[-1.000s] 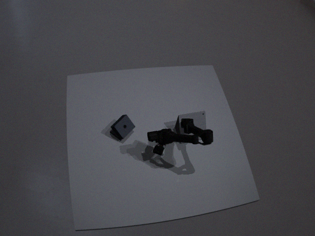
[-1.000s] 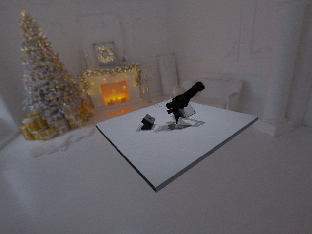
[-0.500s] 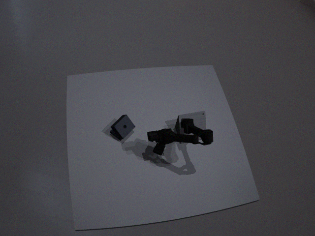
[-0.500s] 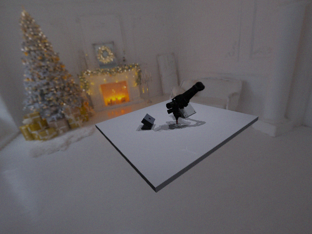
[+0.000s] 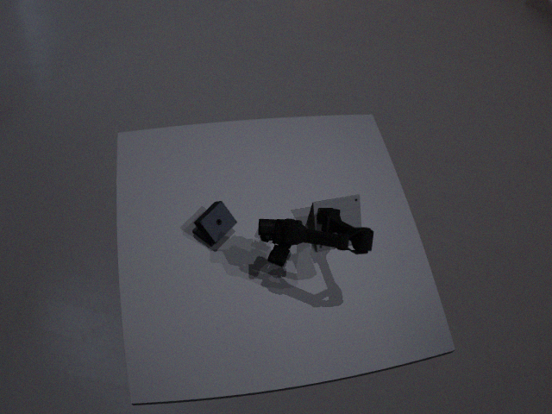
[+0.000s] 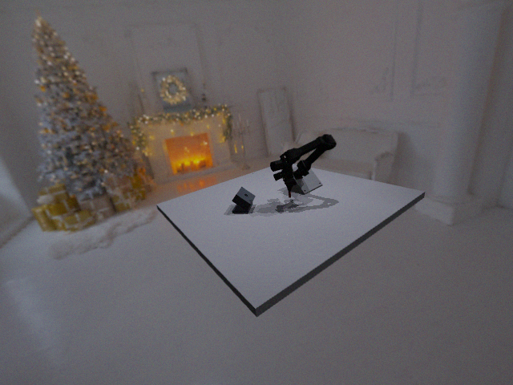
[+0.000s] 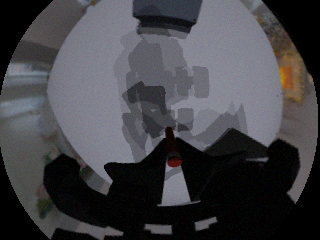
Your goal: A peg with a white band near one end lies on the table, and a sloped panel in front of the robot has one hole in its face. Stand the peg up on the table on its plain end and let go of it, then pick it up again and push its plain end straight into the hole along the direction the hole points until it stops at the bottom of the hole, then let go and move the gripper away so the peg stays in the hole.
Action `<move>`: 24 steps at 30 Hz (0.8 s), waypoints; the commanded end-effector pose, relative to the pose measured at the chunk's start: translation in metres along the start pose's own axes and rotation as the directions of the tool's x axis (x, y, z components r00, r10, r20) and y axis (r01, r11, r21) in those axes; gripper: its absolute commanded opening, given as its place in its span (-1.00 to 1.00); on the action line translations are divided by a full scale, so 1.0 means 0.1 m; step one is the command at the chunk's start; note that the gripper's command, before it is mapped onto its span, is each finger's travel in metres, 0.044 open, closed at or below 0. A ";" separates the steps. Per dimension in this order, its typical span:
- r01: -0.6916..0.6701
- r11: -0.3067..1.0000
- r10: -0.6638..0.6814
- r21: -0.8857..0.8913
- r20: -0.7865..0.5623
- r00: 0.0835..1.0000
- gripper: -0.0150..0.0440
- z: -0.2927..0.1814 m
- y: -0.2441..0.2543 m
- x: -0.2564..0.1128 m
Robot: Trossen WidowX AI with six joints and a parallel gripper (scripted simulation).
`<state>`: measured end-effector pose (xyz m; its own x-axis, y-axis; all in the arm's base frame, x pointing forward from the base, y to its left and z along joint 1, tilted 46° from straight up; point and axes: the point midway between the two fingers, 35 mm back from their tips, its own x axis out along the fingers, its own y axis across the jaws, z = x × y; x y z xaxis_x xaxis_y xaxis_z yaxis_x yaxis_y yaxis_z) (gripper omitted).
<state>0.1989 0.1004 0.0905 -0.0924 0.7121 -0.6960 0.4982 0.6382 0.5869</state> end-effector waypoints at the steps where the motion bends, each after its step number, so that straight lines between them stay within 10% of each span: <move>1: 0.002 1.000 -0.002 -0.003 0.001 1.000 -0.49 0.01 0.00 -0.14; 24: 0.039 0.996 -0.046 0.076 0.094 0.994 -0.49 0.29 -0.03 -0.37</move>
<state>0.2204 0.0668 0.1048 -0.0480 0.6681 -0.7425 0.5453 0.6403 0.5410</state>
